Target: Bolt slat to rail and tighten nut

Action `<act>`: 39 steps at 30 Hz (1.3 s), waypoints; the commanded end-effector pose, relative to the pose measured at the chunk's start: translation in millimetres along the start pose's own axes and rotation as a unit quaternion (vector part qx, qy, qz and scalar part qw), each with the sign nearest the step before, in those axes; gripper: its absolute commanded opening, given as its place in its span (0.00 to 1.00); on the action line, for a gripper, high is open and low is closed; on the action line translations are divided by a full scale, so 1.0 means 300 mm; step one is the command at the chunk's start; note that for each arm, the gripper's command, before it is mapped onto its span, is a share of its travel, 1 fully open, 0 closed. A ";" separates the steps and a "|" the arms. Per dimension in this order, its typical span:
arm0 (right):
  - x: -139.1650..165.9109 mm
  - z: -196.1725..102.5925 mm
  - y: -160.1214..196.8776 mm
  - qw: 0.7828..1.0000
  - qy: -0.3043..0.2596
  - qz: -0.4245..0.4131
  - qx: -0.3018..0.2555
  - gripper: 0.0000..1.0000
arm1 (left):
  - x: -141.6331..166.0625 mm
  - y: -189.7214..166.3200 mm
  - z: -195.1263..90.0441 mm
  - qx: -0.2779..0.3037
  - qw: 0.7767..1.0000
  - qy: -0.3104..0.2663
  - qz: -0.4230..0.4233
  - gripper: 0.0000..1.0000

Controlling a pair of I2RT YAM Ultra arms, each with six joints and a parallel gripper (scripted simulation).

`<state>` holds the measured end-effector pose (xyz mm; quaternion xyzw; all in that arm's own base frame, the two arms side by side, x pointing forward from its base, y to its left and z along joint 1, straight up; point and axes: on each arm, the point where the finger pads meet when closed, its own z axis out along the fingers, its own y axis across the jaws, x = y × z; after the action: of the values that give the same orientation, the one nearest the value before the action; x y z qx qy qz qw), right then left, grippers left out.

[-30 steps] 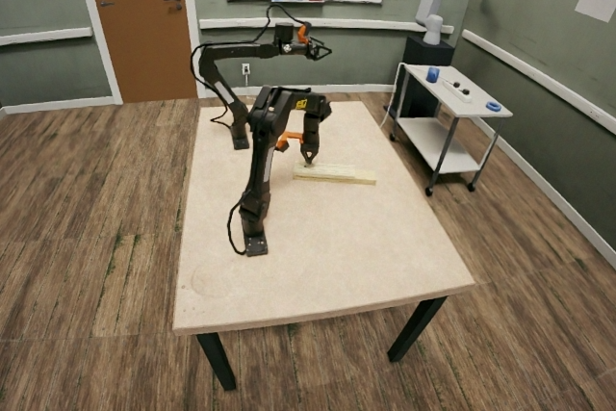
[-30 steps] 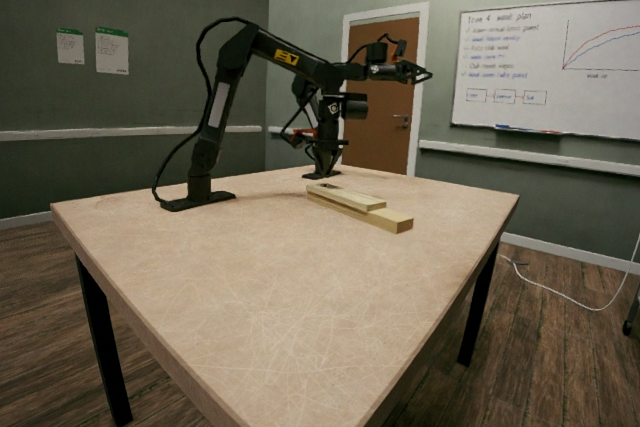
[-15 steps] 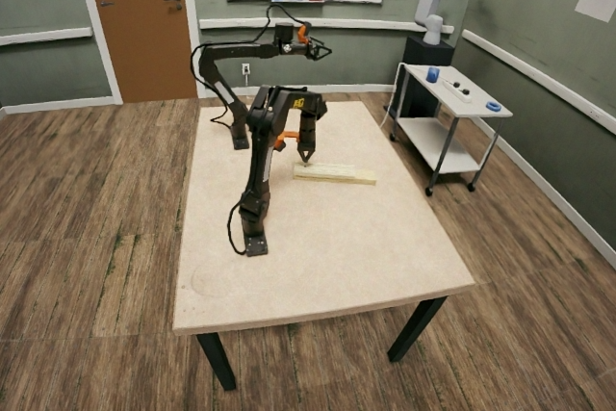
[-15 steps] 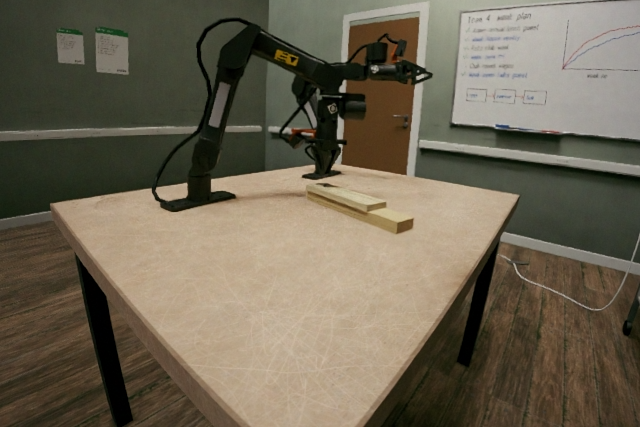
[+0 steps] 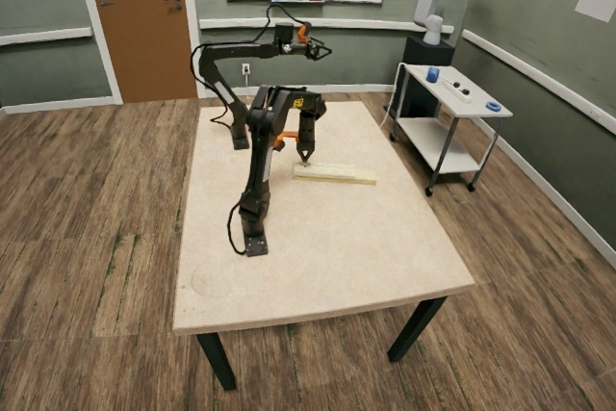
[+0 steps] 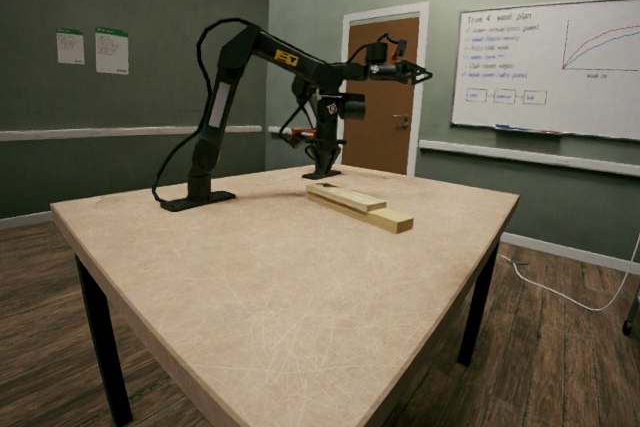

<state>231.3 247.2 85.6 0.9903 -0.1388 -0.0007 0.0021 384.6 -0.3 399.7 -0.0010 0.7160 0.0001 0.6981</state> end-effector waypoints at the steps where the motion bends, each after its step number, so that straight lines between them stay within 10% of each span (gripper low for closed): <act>1: 0.005 -0.023 -0.013 1.000 0.003 0.002 0.007 0.12 | -0.040 0.004 -0.014 0.001 1.000 -0.019 0.001 1.00; 39: 0.006 0.050 -0.018 1.000 0.003 0.005 0.007 0.12 | -0.040 0.004 -0.014 0.001 1.000 -0.019 0.001 1.00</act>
<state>235.8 252.0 80.1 0.9902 -0.1390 0.0081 -0.0104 384.6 -0.3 399.7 -0.0010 0.7160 0.0001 0.6981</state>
